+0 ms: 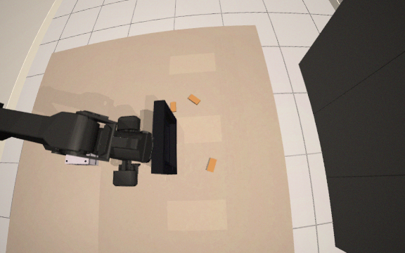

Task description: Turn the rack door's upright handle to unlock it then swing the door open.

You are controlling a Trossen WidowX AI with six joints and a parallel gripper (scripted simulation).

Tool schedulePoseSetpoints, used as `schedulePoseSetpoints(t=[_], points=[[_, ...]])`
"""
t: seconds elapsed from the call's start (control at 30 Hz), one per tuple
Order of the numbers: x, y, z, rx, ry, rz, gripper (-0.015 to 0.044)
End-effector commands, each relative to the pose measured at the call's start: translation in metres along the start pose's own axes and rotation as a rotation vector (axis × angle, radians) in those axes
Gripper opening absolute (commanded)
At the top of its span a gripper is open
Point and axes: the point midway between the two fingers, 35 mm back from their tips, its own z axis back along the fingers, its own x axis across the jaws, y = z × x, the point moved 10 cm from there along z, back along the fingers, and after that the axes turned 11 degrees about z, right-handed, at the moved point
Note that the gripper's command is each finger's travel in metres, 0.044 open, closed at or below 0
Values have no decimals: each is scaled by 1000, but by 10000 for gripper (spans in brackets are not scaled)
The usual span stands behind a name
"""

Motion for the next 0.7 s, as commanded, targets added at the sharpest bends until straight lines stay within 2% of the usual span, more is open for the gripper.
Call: schedulePoseSetpoints(t=[0.0, 0.37, 0.6, 0.67], points=[[0, 1, -7, 7, 3, 3, 291], [0, 3, -23, 7, 3, 3, 291], [0, 3, -23, 7, 3, 3, 108], [0, 3, -23, 7, 3, 3, 94]])
